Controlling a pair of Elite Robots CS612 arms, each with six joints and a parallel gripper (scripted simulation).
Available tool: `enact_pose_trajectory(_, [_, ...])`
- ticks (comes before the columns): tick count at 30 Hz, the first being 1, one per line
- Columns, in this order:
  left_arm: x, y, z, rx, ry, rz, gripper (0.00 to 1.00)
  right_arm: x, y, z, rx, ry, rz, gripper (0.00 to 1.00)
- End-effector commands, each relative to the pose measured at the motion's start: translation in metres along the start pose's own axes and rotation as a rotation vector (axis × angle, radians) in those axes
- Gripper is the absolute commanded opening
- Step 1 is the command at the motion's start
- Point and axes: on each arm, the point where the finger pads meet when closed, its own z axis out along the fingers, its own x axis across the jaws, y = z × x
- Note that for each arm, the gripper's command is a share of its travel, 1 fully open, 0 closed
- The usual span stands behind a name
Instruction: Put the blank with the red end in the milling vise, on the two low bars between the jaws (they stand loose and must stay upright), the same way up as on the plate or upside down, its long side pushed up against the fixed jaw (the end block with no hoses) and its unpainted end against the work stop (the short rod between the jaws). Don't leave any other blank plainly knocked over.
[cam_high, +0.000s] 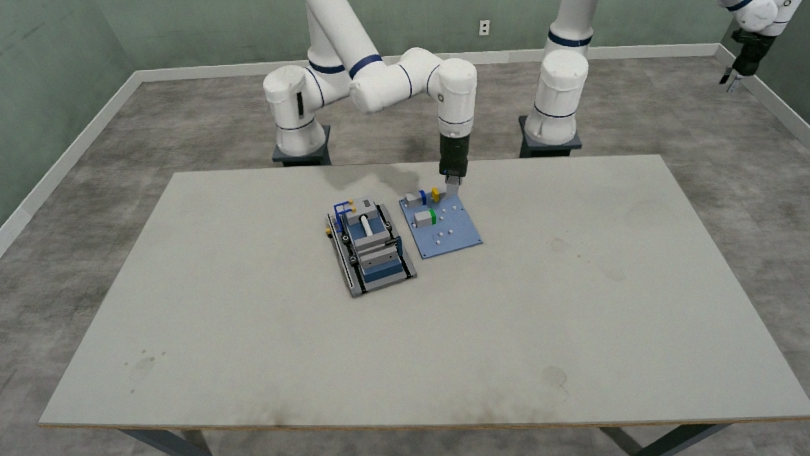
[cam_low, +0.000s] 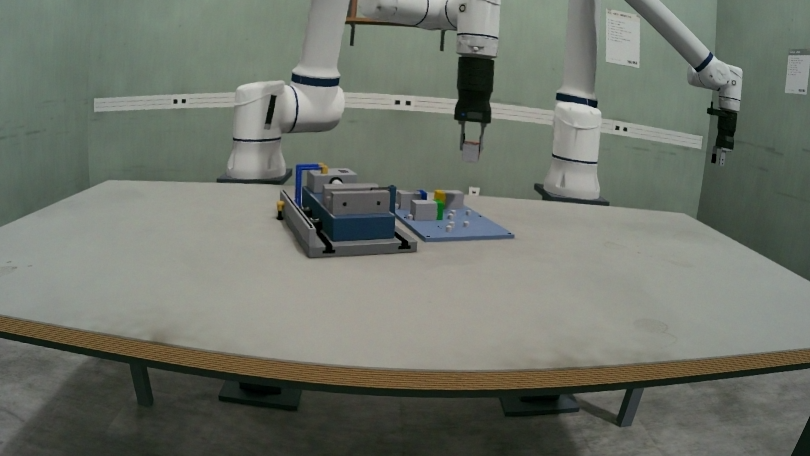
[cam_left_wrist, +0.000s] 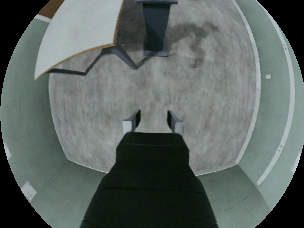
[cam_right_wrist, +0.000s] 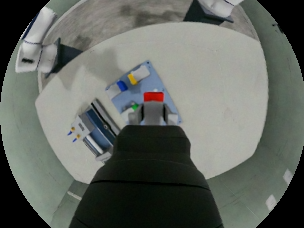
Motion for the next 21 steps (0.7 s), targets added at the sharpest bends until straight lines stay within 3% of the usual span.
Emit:
enact_pose_trajectory(1, [-0.0001,0.0006,-0.0007,-0.002,0.000,0.000,1.00,0.0007,0.0005,-0.0013,-0.001,0.002,-0.053,0.00])
enact_pose_trajectory(21, [-0.0001,0.0006,-0.0007,-0.002,0.000,0.000,1.00,0.0007,0.0005,-0.0013,-0.002,0.002,-0.299,0.00])
